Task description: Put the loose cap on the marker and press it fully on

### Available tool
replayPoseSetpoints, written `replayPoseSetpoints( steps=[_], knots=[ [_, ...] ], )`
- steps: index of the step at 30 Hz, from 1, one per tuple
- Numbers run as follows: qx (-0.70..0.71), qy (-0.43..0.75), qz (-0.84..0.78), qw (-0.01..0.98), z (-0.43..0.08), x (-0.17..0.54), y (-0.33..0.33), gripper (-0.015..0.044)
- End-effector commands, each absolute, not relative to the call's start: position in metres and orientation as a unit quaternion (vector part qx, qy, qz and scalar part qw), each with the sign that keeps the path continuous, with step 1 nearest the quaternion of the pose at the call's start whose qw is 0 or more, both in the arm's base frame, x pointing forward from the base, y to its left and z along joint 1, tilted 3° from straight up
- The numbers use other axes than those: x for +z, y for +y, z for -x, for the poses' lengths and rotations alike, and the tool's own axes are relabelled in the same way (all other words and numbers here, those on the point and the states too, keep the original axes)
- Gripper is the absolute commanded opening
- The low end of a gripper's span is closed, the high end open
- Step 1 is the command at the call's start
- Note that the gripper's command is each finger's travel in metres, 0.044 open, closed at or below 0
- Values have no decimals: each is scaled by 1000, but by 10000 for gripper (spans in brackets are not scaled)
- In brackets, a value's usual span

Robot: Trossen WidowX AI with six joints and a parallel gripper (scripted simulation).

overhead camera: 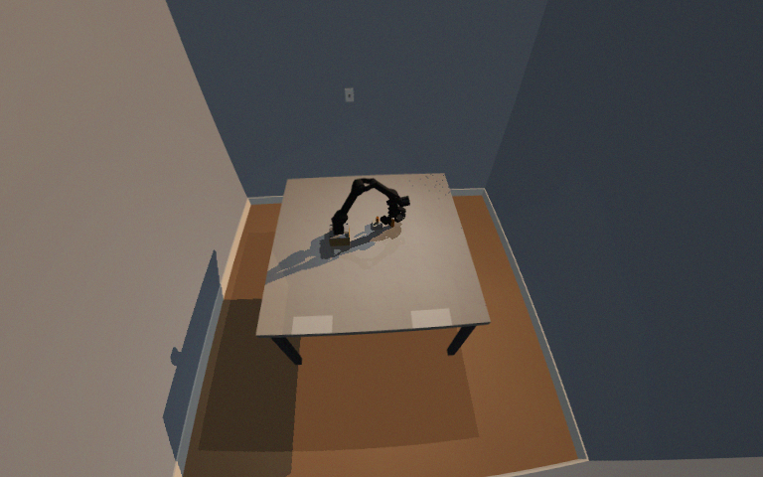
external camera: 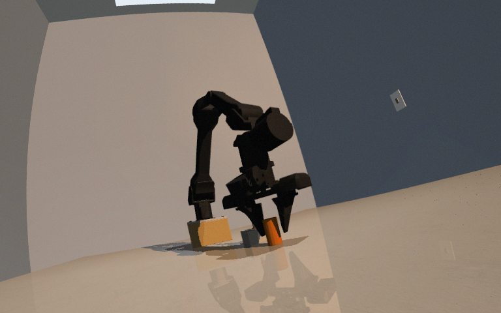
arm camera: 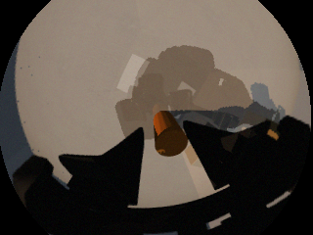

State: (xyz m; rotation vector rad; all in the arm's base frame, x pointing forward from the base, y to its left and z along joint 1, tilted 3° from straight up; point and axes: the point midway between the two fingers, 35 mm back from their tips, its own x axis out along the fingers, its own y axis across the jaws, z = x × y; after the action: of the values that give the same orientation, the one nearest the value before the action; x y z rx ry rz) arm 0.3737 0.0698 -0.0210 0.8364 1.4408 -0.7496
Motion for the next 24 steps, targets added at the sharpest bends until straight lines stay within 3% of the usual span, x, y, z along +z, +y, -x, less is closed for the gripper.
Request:
replayPoseSetpoints(
  steps=[1, 2, 13, 17, 24],
  knots=[
    [-329, 625, -362, 609, -371, -25, 69, 196],
    [-329, 625, -362, 609, -371, -25, 69, 170],
    [-329, 625, -362, 609, -372, -25, 70, 96],
    [-329, 625, -362, 609, -373, -15, 69, 0],
    [-329, 625, -362, 609, -373, 14, 68, 0]
  ],
)
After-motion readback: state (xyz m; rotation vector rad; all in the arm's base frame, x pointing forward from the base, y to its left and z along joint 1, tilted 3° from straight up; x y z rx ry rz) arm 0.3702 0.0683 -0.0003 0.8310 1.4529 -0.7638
